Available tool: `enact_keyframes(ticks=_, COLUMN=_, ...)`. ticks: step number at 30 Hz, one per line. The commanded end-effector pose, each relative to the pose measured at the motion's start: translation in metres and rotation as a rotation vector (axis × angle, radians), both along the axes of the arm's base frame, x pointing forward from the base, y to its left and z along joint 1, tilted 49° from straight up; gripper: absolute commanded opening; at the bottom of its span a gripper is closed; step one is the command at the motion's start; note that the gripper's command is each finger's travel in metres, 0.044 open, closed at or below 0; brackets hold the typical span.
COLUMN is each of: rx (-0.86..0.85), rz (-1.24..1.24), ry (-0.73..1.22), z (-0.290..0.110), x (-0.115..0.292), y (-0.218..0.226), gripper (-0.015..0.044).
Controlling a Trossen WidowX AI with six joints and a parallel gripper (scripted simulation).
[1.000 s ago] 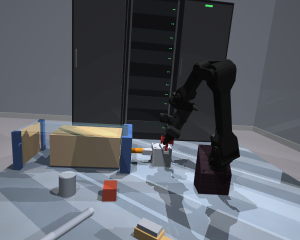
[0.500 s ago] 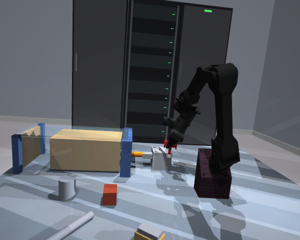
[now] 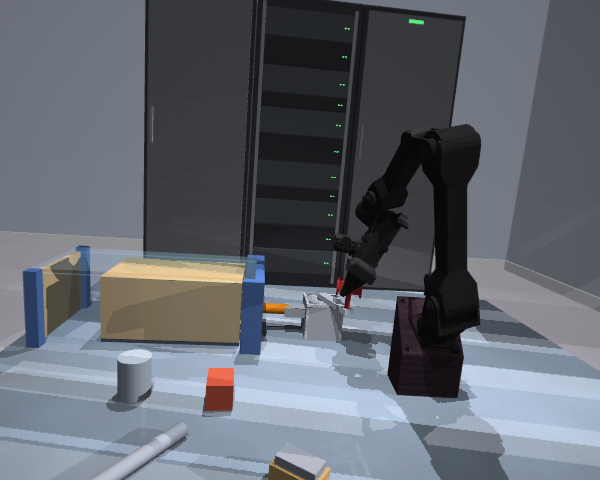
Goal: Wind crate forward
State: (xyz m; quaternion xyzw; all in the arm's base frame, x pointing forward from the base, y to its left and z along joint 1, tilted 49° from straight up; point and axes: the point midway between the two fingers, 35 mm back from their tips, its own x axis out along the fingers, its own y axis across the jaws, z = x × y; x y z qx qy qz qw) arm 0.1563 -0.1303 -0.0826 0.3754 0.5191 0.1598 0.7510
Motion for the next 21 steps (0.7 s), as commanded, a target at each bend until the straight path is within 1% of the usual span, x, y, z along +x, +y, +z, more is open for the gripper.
enact_keyframes(ticks=1, rx=-0.006, rz=0.008, ry=0.024, z=-0.006, x=-0.009, y=-0.003, gripper=0.0000)
enact_keyframes(ticks=21, rx=-0.008, rz=0.008, ry=0.026, z=-0.017, x=-0.027, y=-0.014, gripper=0.0000)
